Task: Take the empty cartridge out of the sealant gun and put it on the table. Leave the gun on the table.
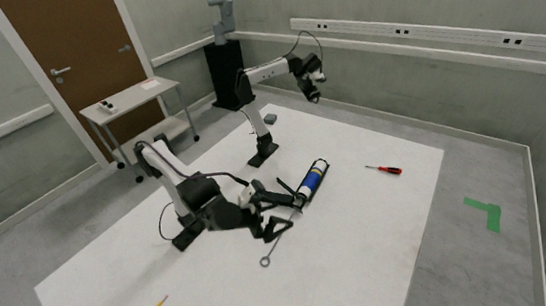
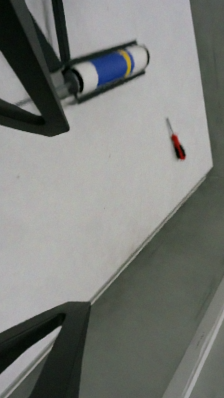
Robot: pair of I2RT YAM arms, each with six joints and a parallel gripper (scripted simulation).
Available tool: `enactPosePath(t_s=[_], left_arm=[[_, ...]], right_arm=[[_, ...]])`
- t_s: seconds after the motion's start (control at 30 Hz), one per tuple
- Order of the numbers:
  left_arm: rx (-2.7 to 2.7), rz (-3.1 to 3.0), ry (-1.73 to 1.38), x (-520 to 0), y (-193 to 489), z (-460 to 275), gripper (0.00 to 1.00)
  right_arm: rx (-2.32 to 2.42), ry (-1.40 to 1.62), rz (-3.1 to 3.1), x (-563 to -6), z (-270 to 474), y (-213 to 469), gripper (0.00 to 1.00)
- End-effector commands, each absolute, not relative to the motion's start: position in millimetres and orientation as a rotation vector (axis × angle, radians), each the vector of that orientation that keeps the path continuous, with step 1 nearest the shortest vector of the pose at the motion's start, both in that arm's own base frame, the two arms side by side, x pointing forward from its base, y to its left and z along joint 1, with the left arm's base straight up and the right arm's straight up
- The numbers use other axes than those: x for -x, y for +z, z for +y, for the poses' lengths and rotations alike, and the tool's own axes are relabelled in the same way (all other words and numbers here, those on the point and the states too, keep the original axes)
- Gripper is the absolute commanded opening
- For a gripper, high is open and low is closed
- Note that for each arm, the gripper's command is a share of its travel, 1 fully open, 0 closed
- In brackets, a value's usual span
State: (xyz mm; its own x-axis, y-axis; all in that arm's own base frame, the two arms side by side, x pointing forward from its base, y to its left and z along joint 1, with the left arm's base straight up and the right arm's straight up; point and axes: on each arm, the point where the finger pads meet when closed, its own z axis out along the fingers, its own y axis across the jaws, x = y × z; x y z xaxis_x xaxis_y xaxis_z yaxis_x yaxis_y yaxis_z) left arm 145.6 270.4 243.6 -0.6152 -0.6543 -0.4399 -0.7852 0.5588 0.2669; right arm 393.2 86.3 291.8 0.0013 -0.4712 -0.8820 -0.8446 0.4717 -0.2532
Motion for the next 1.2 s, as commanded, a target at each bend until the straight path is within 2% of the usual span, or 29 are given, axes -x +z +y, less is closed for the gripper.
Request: enactPosePath(t_s=[0.0,0.1,0.17,0.4,0.67,0.97,1.1,1.17], left_arm=[[1.055,2.573,0.478,-165.2,240.5,207.6,1.0],[0.914,2.618,0.38,-185.3,235.5,167.9,1.0],[0.914,2.618,0.38,-185.3,235.5,167.9,1.0],[0.541,2.69,0.139,-240.7,222.0,76.0,1.0],[0.178,2.72,-0.079,-281.4,213.2,-13.8,1.0],[0.003,2.725,-0.166,-297.7,209.2,-55.3,1.0],[0.091,2.736,-0.15,-299.9,203.4,-56.4,1.0],[0.161,2.742,-0.139,-299.8,198.9,-54.8,0.77]], right_arm=[[1.249,0.495,1.572,-366.2,114.6,315.0,1.0],[1.316,0.569,1.537,-348.4,139.2,318.6,1.0],[1.316,0.569,1.537,-348.4,139.2,318.6,1.0],[1.47,0.736,1.425,-301.0,190.2,328.9,1.0],[1.55,0.831,1.298,-272.5,212.0,338.8,1.0],[1.588,0.807,1.279,-265.8,218.1,341.4,1.0],[1.596,0.811,1.317,-265.4,217.5,330.2,1.0],[1.593,0.811,1.337,-266.5,216.0,326.4,1.0]])
